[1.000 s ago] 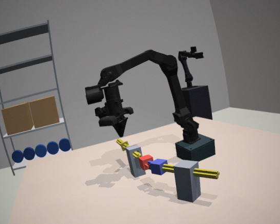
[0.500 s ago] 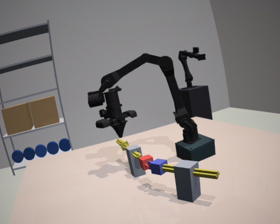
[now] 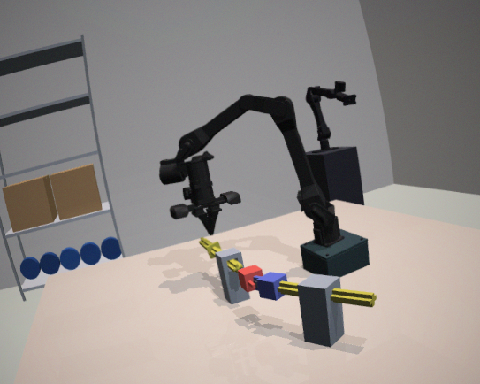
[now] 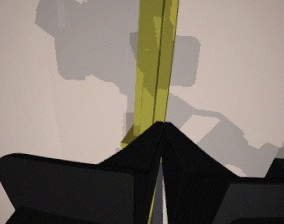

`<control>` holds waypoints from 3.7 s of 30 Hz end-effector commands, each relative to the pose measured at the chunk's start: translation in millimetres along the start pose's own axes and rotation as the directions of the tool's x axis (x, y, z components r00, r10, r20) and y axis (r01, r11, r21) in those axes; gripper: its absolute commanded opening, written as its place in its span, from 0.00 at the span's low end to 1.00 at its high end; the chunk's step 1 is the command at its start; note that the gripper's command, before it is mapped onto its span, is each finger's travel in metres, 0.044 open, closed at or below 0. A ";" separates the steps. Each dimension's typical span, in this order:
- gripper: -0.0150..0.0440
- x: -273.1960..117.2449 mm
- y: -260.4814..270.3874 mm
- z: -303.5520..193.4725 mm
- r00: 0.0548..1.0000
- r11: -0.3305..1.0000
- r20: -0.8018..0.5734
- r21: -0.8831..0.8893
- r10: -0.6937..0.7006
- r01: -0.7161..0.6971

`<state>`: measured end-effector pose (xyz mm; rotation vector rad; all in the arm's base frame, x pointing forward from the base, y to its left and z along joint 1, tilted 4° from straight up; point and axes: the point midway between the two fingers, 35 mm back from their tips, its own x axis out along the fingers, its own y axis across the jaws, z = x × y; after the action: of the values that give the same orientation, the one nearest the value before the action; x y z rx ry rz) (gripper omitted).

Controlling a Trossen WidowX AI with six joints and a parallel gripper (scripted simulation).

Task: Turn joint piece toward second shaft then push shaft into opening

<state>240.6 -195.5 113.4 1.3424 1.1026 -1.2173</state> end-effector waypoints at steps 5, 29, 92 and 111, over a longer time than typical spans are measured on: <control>0.25 7.5 -0.4 2.3 1.000 1.000 -0.001 0.019 0.004 -0.004; 0.25 2.0 -0.4 2.4 1.000 1.000 -0.001 0.019 0.004 -0.004; 1.00 -88.1 4.6 -11.8 0.999 0.127 -0.035 -0.991 0.018 -0.037; 1.00 -61.7 22.6 -85.9 0.971 0.654 -0.231 -0.726 0.061 -0.214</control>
<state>263.0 -127.6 181.5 0.7431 1.4103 -0.3572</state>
